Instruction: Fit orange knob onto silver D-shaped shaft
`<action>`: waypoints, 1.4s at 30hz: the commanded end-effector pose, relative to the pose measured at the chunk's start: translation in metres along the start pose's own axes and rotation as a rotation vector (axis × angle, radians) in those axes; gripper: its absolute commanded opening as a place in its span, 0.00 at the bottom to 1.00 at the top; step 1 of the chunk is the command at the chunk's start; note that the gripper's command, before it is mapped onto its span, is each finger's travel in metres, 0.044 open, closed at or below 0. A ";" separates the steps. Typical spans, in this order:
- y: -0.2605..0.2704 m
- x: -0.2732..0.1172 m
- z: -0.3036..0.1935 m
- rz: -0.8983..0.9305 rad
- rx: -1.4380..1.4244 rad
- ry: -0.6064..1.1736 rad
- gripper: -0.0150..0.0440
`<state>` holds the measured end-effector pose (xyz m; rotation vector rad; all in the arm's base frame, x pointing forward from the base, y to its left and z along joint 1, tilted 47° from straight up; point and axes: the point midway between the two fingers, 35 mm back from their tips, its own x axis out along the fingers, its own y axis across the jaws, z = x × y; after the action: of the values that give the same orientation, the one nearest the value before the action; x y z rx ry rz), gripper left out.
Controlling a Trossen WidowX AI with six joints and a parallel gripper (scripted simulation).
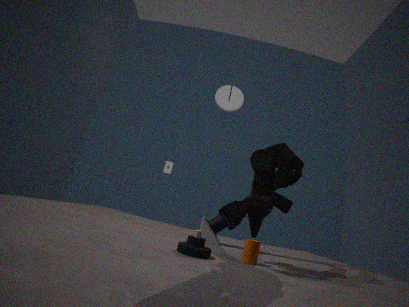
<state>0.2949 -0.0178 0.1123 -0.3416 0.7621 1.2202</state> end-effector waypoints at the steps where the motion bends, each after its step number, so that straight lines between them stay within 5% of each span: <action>1: 0.002 -0.020 0.001 0.004 -0.005 0.000 1.00; 42: 0.000 0.044 0.000 0.003 -0.006 0.000 1.00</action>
<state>0.3024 0.0080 0.0867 -0.3569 0.7547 1.2196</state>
